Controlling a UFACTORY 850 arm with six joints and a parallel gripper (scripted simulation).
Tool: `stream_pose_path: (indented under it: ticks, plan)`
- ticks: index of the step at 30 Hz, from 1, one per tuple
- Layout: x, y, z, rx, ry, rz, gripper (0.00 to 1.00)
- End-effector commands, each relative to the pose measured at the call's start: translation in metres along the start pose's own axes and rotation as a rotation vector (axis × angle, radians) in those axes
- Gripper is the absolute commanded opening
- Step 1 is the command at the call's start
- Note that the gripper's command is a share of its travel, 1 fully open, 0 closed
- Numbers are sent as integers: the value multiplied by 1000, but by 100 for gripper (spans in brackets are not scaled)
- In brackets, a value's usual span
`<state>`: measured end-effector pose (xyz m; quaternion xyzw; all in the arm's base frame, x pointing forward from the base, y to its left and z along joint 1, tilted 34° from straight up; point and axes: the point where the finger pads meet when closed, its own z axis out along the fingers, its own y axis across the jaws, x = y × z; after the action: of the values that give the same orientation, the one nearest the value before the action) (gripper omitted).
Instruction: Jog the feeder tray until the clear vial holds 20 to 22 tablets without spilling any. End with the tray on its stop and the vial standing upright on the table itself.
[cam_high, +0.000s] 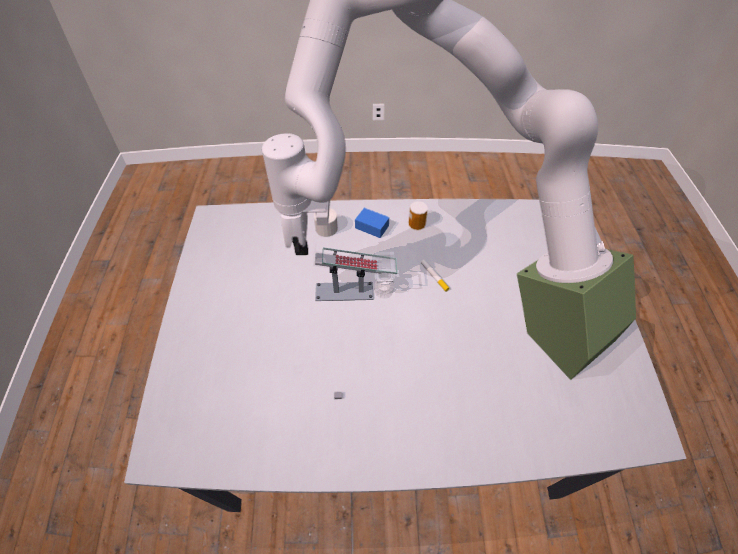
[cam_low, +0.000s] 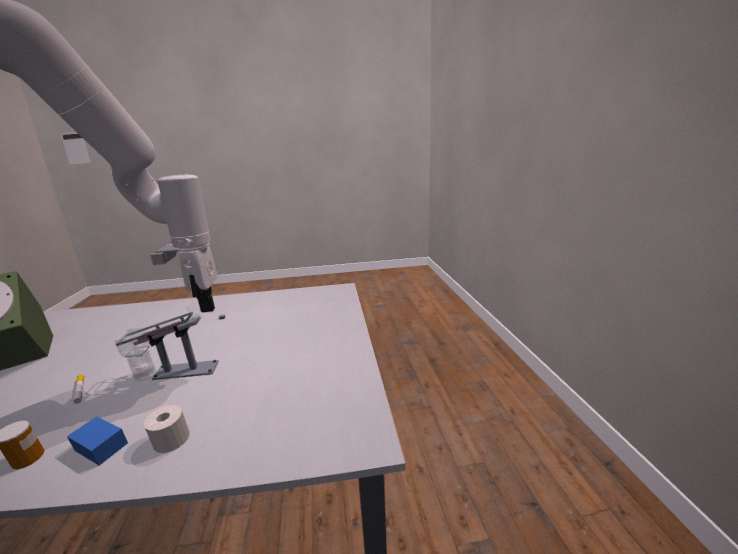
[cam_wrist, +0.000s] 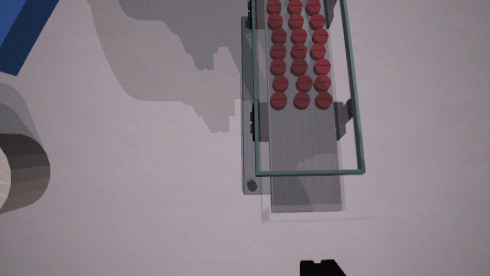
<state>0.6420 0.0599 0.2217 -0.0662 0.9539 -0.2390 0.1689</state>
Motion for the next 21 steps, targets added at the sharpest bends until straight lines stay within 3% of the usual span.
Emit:
stream_pose_path:
  ticks: [1, 21]
  plan:
    - [-2, 0, 5, 0, -3, 1, 0]
    - [5, 0, 8, 0, -3, 1, 0]
